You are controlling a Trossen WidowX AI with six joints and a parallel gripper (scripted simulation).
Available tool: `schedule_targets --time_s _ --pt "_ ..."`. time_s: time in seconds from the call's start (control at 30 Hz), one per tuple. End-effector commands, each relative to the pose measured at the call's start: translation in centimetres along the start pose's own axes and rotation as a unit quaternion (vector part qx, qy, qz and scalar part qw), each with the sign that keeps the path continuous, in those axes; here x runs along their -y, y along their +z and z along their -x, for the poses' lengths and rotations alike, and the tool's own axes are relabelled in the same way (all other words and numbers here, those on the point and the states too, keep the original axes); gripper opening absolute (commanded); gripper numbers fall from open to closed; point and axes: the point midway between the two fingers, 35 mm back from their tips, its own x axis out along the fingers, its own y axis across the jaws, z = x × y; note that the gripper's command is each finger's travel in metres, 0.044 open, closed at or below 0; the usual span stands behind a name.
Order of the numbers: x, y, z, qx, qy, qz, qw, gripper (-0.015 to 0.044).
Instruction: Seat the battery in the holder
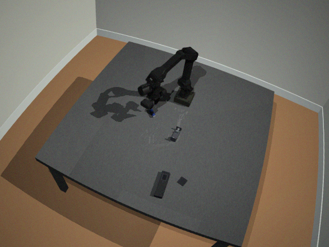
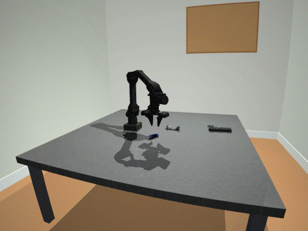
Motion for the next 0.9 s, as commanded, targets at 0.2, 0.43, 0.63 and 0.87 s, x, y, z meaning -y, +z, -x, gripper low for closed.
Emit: schedule_targets --time_s 0.2,0.43,0.63,0.87 --pt "0.9 0.5 -2.8 0.0 -0.01 -0.266 0.964 0.0233" --pt "0.9 0.5 -2.9 0.0 -0.01 -0.266 0.964 0.0233" --pt "0.9 0.6 -3.8 0.0 -0.01 -0.266 0.964 0.0233" --pt "0.9 0.6 -5.0 0.0 -0.01 -0.266 0.964 0.0233"
